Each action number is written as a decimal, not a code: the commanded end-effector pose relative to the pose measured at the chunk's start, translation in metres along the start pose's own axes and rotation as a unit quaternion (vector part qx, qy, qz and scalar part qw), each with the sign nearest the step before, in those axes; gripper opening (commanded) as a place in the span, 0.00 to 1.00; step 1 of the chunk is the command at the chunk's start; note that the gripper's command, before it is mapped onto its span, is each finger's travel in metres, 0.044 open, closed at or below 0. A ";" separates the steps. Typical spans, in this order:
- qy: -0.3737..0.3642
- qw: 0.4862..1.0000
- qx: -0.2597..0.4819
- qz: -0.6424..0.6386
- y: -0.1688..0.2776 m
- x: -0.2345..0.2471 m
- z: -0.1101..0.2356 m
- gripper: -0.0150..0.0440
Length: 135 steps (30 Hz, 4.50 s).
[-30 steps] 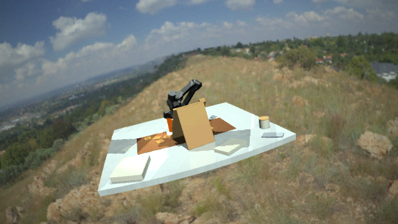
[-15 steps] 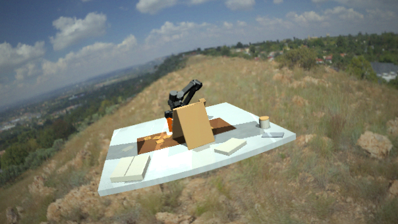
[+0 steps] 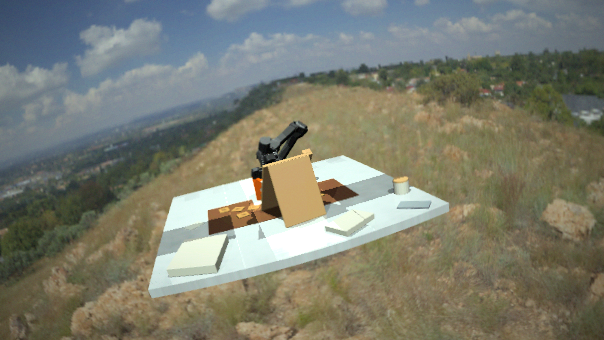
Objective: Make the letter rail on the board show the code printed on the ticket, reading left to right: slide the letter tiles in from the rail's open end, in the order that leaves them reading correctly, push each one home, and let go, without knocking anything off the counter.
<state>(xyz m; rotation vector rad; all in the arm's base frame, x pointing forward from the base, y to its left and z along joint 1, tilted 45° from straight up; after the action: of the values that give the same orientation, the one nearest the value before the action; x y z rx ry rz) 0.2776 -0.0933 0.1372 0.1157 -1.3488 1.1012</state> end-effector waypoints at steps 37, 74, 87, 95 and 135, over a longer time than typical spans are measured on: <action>0.001 1.000 0.003 -0.007 0.008 0.022 -0.001 0.25; 0.001 1.000 0.003 -0.007 0.012 0.042 -0.001 0.25; 0.001 1.000 0.003 -0.007 0.014 0.049 -0.001 0.25; 0.001 1.000 0.003 -0.007 0.015 0.053 -0.001 0.25; 0.001 1.000 0.003 -0.008 0.015 0.067 0.006 0.75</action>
<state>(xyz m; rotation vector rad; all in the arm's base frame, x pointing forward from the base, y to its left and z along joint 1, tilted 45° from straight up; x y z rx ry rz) 0.2547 -0.0486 0.1828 0.1297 -1.3398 1.0905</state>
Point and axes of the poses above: the point midway between the two fingers, 35 mm back from their tips, its own z axis back along the fingers, its own x axis across the jaws, y = z × x, the point moved 10 cm from there along z, back along the fingers, and after that the axes turned 14 degrees about -z, right-handed, at the moved point
